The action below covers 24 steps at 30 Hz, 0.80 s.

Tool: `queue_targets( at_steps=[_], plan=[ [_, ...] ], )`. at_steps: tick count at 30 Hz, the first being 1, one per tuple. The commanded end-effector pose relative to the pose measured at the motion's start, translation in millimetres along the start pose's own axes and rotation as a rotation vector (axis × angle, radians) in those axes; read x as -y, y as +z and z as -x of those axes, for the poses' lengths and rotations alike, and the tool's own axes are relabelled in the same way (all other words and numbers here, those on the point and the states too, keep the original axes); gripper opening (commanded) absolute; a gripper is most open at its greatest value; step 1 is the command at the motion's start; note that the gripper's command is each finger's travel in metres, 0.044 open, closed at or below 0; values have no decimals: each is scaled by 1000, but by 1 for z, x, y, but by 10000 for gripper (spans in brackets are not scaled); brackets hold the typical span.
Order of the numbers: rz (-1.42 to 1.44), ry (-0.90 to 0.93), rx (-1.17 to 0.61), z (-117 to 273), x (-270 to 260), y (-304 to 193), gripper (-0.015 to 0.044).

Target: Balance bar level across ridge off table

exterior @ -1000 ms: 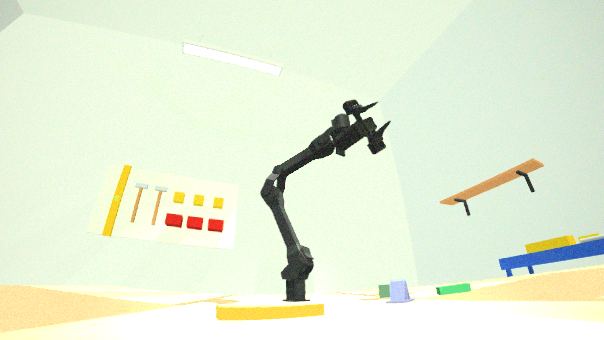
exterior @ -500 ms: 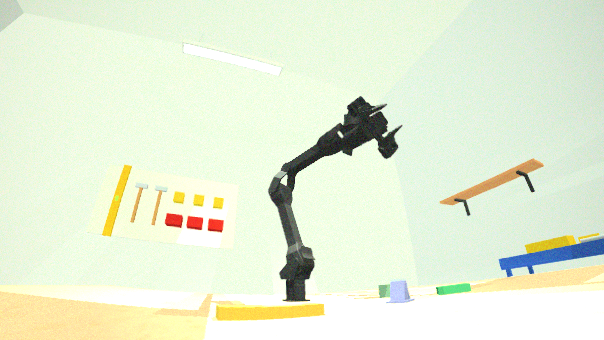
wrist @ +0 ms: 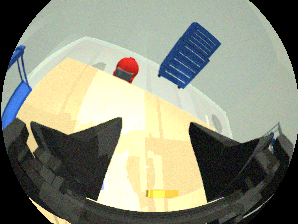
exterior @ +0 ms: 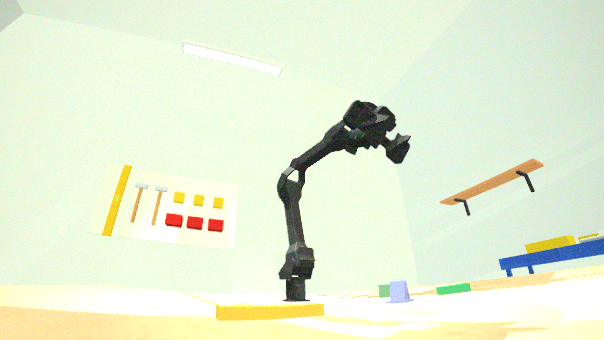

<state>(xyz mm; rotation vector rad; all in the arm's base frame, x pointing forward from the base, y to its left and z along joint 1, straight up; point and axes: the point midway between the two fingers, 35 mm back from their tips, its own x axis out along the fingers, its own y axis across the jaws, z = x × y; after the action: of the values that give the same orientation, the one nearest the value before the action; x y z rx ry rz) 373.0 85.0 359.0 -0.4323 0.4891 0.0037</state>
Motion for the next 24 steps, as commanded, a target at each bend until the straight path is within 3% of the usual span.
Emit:
queue_targets(
  at_steps=[1,24],
  plan=[
    [-86,3,-77,-17,5,-18,315],
    [-769,-133,-574,-87,54,-150,315]
  ],
)
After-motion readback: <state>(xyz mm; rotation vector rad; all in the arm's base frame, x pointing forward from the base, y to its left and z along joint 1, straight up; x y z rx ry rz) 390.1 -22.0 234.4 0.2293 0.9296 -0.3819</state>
